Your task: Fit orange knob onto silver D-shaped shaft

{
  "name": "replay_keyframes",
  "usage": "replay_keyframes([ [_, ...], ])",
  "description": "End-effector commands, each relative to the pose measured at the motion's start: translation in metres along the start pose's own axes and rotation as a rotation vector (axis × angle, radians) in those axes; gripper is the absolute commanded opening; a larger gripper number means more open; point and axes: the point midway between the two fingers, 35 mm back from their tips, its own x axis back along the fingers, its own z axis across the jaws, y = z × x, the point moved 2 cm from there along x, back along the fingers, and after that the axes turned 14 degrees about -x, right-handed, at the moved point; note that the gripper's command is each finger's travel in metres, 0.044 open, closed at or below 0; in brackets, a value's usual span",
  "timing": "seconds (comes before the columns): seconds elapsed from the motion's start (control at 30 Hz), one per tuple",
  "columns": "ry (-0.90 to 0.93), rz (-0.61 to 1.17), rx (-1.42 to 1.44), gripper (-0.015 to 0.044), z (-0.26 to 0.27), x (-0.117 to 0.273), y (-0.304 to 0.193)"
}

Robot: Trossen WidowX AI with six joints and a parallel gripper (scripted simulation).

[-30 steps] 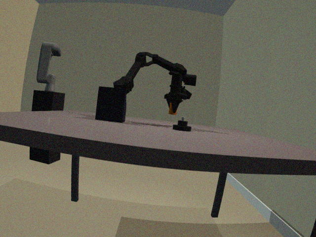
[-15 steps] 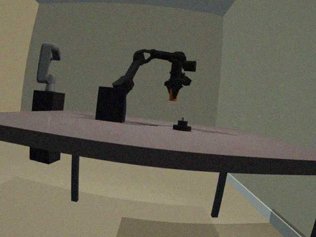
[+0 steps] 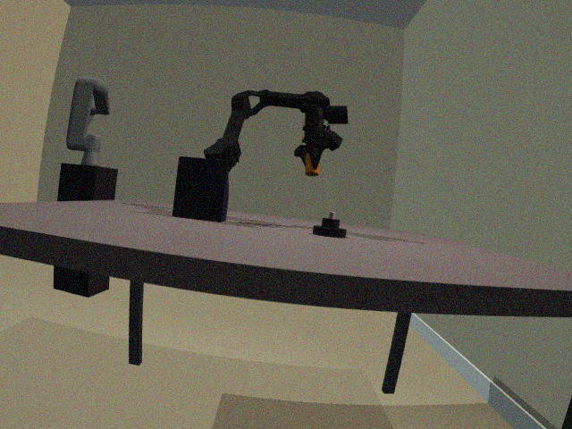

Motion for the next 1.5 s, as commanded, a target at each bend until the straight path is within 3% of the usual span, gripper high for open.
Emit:
replay_keyframes([
  [0.0, -0.080, -0.035, -0.001, 0.0000, 0.001, 0.012, 0.001],
  [0.9, -0.651, -0.180, -0.007, 0.0000, 0.010, 0.066, -0.010],
  [1.47, -0.707, -0.192, 0.001, 0.0000, 0.015, 0.065, -0.010],
])
